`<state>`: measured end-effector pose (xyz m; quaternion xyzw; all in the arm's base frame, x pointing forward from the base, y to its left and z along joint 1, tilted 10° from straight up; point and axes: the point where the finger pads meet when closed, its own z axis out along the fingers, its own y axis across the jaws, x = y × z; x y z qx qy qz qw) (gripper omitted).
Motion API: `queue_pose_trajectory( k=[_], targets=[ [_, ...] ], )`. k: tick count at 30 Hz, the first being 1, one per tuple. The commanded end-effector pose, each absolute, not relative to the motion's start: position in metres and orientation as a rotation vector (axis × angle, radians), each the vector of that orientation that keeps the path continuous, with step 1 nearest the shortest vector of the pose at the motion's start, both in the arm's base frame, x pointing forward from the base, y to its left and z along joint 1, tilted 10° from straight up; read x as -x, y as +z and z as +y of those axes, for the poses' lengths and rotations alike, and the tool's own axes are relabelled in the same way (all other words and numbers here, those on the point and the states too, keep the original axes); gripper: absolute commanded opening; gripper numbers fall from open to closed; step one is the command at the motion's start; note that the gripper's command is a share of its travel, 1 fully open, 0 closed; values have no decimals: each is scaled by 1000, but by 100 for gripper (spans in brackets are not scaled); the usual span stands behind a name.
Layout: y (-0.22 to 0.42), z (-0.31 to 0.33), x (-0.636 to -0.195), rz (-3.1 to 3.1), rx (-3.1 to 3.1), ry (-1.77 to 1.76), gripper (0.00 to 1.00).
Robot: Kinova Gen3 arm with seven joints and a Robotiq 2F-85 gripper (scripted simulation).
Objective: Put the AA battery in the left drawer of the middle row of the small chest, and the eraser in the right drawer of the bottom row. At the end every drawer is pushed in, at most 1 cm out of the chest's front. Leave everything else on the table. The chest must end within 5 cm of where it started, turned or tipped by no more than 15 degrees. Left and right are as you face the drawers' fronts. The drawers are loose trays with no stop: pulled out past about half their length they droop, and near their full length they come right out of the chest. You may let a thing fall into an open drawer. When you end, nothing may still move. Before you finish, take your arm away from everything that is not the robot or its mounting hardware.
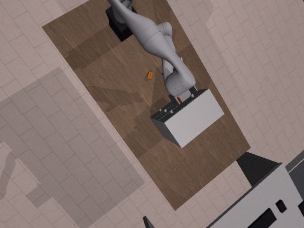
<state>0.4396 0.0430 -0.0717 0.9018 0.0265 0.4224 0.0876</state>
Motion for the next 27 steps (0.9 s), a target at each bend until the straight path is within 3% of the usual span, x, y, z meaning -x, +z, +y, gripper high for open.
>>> queue_pose_trajectory(
  k=[1, 27],
  targets=[
    [-71, 43, -440, 79, -2684, 1260, 0],
    [-71, 43, -449, 79, -2684, 1260, 0]
  ],
)
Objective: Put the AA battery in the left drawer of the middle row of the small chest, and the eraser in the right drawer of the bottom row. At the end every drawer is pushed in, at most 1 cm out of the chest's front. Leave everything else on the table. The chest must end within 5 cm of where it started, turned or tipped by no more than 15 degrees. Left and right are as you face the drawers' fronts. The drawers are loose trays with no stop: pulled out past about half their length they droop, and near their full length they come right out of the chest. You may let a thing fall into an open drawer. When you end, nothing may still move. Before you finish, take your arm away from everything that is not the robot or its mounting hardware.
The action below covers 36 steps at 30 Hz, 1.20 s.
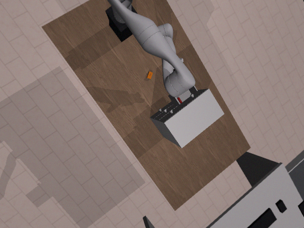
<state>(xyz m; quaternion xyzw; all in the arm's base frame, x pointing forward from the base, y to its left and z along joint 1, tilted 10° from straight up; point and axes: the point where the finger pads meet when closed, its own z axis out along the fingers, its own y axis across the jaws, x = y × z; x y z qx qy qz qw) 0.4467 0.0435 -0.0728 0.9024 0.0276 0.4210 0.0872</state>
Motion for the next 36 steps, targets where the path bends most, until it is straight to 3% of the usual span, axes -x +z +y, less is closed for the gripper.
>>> queue_pose_trajectory(
  k=[1, 36],
  targets=[
    [-71, 43, -450, 79, -2684, 1260, 0],
    [-71, 42, -498, 79, -2684, 1260, 0]
  ],
)
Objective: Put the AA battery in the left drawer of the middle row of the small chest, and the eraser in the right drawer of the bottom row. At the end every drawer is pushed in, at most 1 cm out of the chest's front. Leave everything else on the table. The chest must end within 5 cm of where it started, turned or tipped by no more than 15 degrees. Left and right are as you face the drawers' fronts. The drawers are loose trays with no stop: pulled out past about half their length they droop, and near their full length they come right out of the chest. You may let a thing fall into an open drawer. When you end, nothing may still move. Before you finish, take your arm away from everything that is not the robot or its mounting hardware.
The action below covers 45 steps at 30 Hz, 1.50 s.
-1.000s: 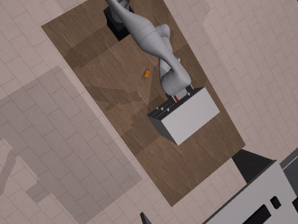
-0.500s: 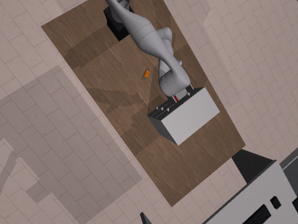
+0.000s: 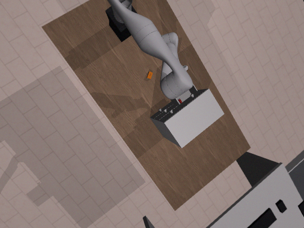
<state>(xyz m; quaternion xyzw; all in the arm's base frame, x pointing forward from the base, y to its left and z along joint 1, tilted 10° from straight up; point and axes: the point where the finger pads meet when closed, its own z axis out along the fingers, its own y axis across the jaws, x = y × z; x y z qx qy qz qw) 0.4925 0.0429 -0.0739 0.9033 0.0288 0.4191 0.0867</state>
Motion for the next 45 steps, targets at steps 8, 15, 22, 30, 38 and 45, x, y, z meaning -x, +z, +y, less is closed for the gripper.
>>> queue_pose_trajectory(
  k=[8, 15, 22, 30, 38, 45],
  targets=[
    [-70, 41, -512, 79, -2684, 1260, 0],
    [-70, 41, -521, 79, -2684, 1260, 0],
    [-70, 41, -530, 79, -2684, 1260, 0],
    [-70, 41, -538, 79, -2684, 1260, 0],
    [-70, 41, -541, 79, -2684, 1260, 0],
    [-70, 41, -542, 79, -2684, 1260, 0]
  ],
)
